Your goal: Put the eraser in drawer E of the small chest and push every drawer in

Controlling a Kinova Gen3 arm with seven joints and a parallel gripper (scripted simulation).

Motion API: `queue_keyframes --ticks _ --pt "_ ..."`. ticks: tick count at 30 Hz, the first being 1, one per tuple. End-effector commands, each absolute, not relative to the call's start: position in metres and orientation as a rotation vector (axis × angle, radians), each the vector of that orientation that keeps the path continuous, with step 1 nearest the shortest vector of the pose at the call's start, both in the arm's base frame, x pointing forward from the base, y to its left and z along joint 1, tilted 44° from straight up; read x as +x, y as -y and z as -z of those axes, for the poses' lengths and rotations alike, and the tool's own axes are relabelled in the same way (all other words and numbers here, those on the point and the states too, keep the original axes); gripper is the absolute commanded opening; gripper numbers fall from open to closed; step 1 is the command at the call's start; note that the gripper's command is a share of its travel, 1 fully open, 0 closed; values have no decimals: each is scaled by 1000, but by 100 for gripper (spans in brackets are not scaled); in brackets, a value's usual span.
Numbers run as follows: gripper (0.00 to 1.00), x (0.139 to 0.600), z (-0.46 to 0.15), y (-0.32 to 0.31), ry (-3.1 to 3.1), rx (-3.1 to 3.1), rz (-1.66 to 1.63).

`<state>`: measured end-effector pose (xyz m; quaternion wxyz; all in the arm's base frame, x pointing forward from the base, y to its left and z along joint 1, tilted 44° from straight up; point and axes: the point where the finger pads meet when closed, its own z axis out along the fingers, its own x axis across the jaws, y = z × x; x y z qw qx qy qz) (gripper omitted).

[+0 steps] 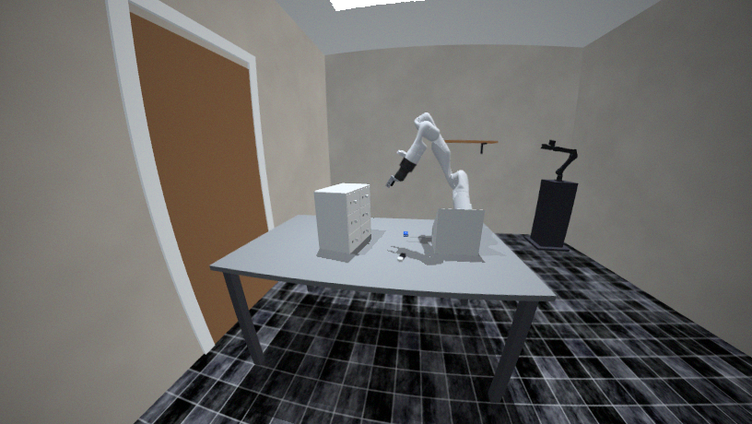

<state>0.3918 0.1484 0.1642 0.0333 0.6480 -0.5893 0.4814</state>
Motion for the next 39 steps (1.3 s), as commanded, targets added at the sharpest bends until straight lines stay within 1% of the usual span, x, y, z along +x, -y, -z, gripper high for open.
queue_keyframes --ticks 1,16,31,39 --pt "100 386 -159 -146 1762 2016 -1503" --pt "100 406 -143 -127 1603 2149 -1894" --pt "100 418 -133 -115 1474 2213 -2137" --pt "100 422 -130 -112 1430 2231 -2210"
